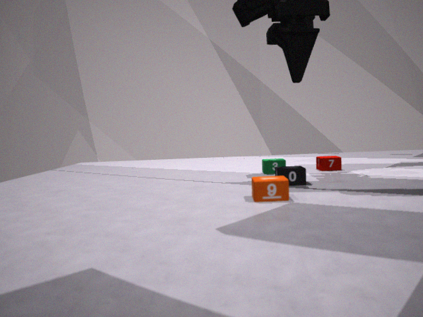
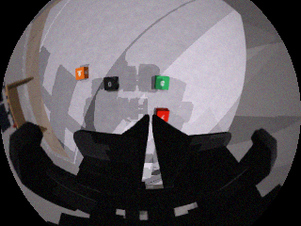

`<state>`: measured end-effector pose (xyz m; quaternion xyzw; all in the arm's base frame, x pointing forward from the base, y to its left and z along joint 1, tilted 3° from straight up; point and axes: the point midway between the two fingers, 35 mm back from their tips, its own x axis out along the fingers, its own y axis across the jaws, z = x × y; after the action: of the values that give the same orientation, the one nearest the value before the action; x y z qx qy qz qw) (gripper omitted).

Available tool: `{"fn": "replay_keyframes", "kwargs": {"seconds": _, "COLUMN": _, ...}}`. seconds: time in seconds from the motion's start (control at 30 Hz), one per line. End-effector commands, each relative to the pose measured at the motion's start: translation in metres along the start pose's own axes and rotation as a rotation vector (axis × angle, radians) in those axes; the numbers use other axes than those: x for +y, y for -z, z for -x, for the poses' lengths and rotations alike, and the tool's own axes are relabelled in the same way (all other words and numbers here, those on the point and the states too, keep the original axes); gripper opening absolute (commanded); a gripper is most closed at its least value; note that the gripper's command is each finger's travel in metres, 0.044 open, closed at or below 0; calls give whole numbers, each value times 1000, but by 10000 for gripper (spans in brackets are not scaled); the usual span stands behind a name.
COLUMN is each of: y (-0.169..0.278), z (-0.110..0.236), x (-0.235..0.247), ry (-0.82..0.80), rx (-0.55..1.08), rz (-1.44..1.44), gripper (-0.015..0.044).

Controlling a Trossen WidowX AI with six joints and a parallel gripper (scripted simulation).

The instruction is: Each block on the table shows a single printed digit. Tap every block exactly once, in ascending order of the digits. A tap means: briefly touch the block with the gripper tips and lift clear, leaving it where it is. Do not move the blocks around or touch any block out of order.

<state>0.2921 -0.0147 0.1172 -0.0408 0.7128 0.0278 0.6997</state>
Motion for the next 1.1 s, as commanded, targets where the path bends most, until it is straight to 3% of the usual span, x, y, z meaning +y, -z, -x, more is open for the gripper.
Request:
{"fn": "replay_keyframes", "kwargs": {"seconds": 0.0, "y": -33, "z": 1, "x": 55, "ry": 0, "rx": 8, "rz": 13, "gripper": 20}}
{"fn": "replay_keyframes", "kwargs": {"seconds": 0.3, "y": -70, "z": 1, "x": 191, "ry": -27, "rx": -10, "rz": 7, "gripper": 20}}
{"fn": "replay_keyframes", "kwargs": {"seconds": 0.47, "y": -70, "z": -1, "x": 192, "ry": -28, "rx": -10, "rz": 7, "gripper": 20}}
{"fn": "replay_keyframes", "kwargs": {"seconds": 0.67, "y": -71, "z": -77, "x": 194, "ry": -28, "rx": -10, "rz": 7, "gripper": 20}}
{"fn": "replay_keyframes", "kwargs": {"seconds": 1.07, "y": -71, "z": -88, "x": 194, "ry": -28, "rx": -10, "rz": 7, "gripper": 20}}
